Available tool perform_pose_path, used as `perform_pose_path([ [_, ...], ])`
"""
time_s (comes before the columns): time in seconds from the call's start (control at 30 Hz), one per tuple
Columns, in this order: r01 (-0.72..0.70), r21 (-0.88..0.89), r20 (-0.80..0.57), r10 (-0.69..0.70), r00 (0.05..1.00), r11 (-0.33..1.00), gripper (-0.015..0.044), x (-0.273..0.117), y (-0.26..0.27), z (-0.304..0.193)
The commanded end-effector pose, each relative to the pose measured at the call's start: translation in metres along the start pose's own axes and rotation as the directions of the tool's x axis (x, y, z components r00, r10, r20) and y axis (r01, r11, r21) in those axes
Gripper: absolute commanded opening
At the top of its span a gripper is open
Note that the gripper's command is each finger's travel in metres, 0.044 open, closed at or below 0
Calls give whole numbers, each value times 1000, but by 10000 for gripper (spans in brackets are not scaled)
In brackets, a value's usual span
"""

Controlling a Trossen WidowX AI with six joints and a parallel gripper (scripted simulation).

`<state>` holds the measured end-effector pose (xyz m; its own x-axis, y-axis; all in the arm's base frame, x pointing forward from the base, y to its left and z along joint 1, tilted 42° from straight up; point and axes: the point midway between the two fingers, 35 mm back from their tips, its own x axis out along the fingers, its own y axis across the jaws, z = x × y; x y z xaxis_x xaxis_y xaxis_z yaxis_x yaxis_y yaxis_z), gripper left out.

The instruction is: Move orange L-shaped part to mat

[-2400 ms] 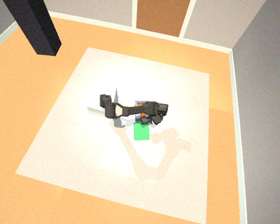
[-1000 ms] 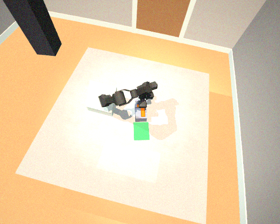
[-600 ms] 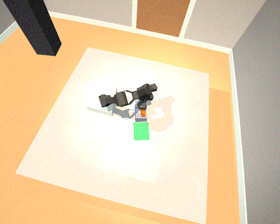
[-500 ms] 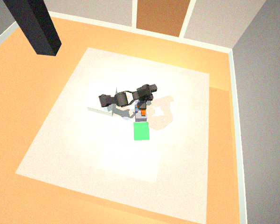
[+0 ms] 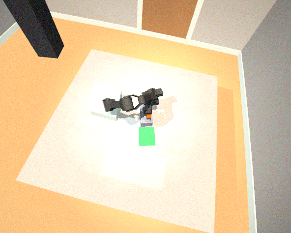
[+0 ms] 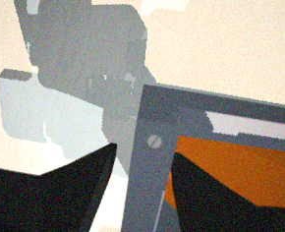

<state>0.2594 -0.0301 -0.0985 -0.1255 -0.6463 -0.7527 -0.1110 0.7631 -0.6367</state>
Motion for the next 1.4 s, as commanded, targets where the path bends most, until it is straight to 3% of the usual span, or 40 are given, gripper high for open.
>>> perform_pose_path([
  [0.0, 0, 0, 0, 0, 1000, 1000, 180, 0, 0, 0],
  [0.5, 6, -2, -2, -6, 1000, 1000, 180, -15, 10, 0],
  [0.8, 2, -2, -2, -2, 1000, 1000, 180, -109, 0, 0],
  [1.37, 2, -5, 14, -2, 1000, 1000, 180, -106, 1, 3],
])
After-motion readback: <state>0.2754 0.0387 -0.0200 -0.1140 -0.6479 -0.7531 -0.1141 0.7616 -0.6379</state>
